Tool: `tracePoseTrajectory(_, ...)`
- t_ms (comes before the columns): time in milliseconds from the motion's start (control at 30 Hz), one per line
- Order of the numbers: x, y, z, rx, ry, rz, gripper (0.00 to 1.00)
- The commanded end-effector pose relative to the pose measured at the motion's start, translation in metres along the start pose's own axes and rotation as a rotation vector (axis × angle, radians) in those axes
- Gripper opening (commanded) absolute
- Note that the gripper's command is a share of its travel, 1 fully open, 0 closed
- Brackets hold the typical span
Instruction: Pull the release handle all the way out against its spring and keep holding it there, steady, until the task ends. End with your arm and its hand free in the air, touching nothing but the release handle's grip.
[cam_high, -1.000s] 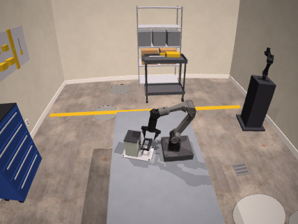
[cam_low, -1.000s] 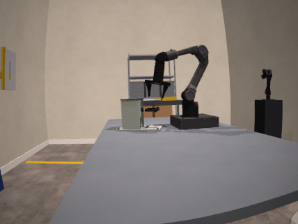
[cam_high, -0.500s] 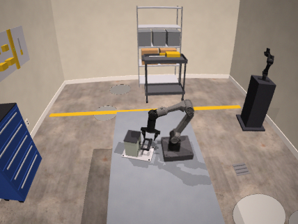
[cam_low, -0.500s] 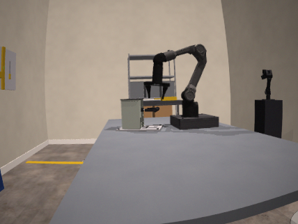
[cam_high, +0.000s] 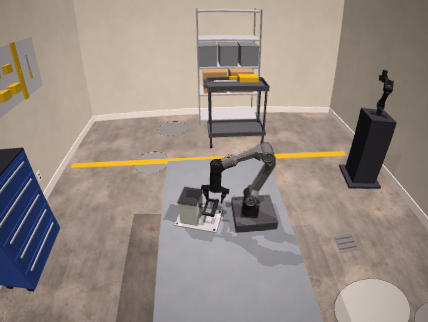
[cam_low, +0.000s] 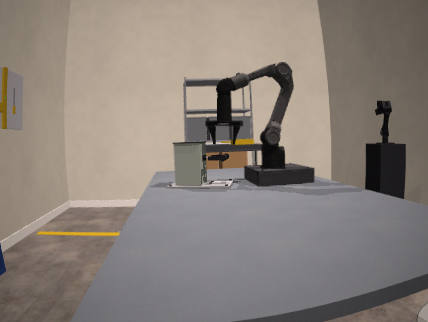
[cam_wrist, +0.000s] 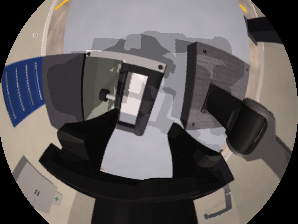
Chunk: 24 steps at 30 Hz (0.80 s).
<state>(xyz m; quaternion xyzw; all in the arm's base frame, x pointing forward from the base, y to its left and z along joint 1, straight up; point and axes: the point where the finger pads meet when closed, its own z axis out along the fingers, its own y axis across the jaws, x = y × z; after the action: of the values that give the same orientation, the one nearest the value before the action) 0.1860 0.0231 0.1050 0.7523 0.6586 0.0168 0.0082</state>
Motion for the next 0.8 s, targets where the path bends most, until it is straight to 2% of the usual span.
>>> tracePoseTrajectory(0,0.0001,0.0006,0.0005,0.007,-0.003,0.0,1.0)
tracePoseTrajectory(767,0.0,0.0004,0.0049,0.036,-0.011,0.0,1.0)
